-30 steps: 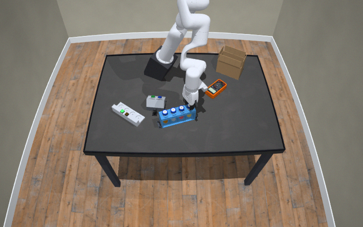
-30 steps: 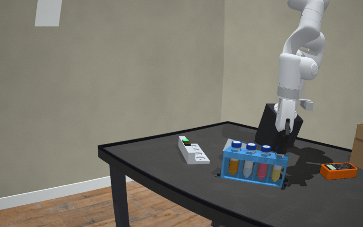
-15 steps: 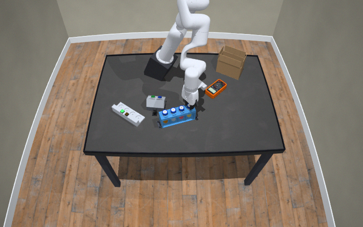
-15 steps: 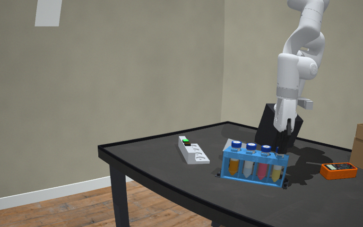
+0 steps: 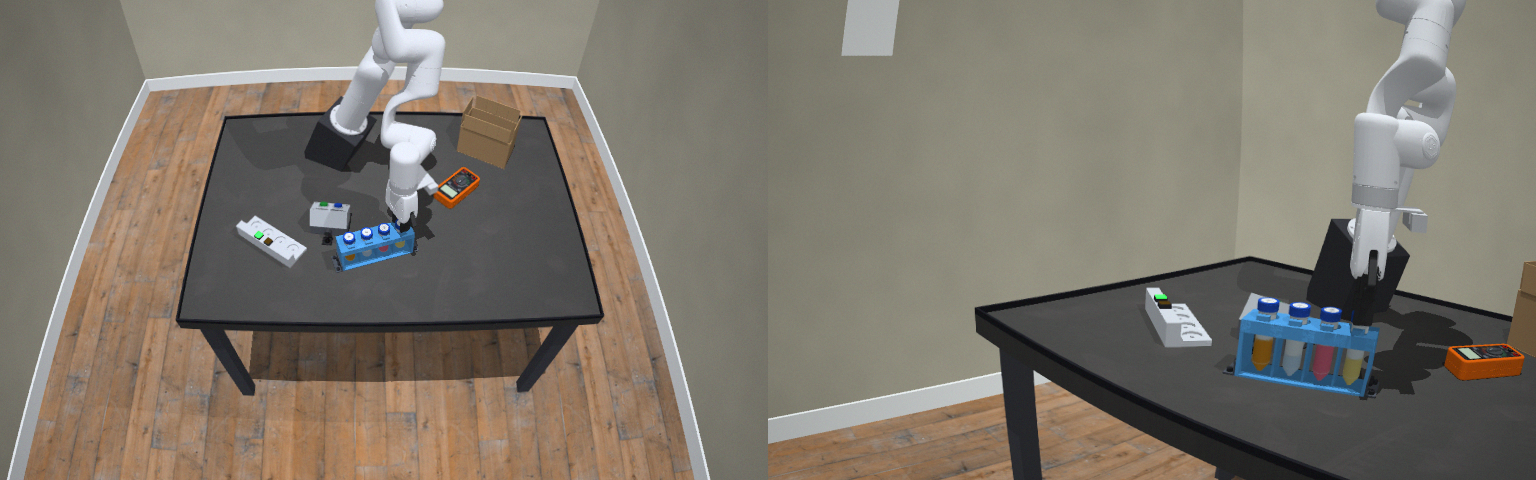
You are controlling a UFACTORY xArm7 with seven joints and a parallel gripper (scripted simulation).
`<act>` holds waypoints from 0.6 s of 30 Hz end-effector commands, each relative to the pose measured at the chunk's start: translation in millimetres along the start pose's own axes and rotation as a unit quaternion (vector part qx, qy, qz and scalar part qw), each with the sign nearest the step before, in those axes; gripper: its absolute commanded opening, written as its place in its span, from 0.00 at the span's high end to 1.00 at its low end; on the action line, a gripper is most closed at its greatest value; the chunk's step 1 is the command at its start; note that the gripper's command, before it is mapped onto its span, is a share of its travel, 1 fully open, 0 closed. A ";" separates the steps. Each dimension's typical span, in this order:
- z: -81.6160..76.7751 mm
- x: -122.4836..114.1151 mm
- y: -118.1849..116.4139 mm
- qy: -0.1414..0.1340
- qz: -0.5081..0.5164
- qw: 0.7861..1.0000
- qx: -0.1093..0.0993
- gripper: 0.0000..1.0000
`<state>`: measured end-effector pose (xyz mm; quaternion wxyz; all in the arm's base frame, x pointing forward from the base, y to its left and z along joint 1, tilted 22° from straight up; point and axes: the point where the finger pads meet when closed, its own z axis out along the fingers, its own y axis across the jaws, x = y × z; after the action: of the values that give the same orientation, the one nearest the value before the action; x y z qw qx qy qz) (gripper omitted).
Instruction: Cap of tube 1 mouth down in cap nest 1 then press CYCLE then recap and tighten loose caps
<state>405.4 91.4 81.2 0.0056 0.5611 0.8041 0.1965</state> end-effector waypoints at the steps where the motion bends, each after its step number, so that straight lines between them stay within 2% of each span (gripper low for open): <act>1: -0.5 0.1 1.5 -0.003 0.057 0.998 0.001 1.00; 6: -0.2 0.1 1.5 -0.003 0.140 0.990 0.001 1.00; 9: -0.2 0.1 1.5 -0.003 0.157 0.988 0.001 1.00; 18: 0.2 0.1 1.5 -0.003 0.296 0.955 0.000 1.00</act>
<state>405.5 92.3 80.5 -0.0466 0.7509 0.6298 0.1933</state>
